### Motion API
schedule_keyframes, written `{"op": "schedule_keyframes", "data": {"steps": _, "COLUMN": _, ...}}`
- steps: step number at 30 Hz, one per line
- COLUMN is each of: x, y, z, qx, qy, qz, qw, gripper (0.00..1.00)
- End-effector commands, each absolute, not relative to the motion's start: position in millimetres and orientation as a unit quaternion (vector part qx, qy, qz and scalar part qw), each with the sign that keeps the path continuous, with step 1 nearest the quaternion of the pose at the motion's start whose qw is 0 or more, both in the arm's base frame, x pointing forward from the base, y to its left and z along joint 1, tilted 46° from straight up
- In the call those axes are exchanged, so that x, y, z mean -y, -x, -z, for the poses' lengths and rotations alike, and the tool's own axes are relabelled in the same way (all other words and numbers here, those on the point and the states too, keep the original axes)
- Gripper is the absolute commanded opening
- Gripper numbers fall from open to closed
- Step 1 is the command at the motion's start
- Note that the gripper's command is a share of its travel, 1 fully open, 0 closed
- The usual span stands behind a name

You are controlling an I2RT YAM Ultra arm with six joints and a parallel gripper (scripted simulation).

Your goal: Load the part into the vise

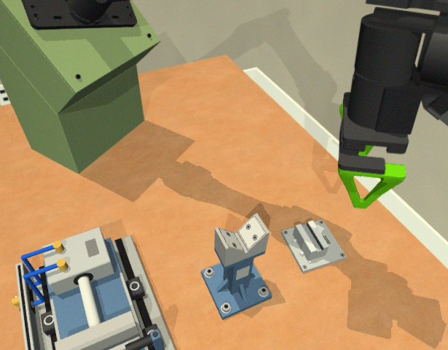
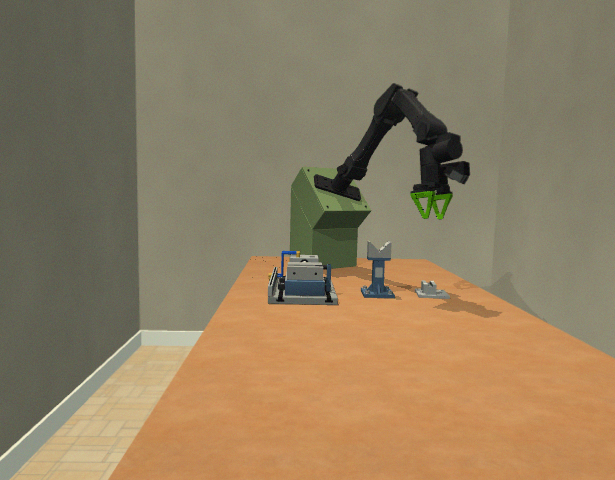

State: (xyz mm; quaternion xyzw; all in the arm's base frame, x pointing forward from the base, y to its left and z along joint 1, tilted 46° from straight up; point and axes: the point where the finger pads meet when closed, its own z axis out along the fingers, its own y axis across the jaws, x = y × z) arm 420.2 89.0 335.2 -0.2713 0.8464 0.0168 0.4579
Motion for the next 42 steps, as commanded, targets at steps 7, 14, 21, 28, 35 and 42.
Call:
{"op": "schedule_keyframes", "data": {"steps": 7, "x": -103.3, "y": -394.5, "z": -320.9, "qx": -0.801, "qy": 0.427, "qz": 0.060, "qw": 0.416, "gripper": 1.00}}
{"op": "schedule_keyframes", "data": {"steps": 14, "x": -115.9, "y": -382.3, "z": -316.8, "qx": -0.754, "qy": 0.518, "qz": 0.096, "qw": 0.392, "gripper": 1.00}}
{"op": "schedule_keyframes", "data": {"steps": 21, "x": -114.0, "y": -380.7, "z": -310.8, "qx": -0.751, "qy": 0.528, "qz": 0.100, "qw": 0.382, "gripper": 1.00}}
{"op": "schedule_keyframes", "data": {"steps": 28, "x": -115.5, "y": -381.8, "z": -312.4, "qx": -0.749, "qy": 0.529, "qz": 0.099, "qw": 0.387, "gripper": 0.81}}
{"op": "schedule_keyframes", "data": {"steps": 35, "x": -115.5, "y": -381.8, "z": -312.4, "qx": -0.749, "qy": 0.528, "qz": 0.099, "qw": 0.387, "gripper": 0.81}}
{"op": "schedule_keyframes", "data": {"steps": 42, "x": -115.5, "y": -381.8, "z": -312.4, "qx": -0.749, "qy": 0.528, "qz": 0.099, "qw": 0.387, "gripper": 0.81}}
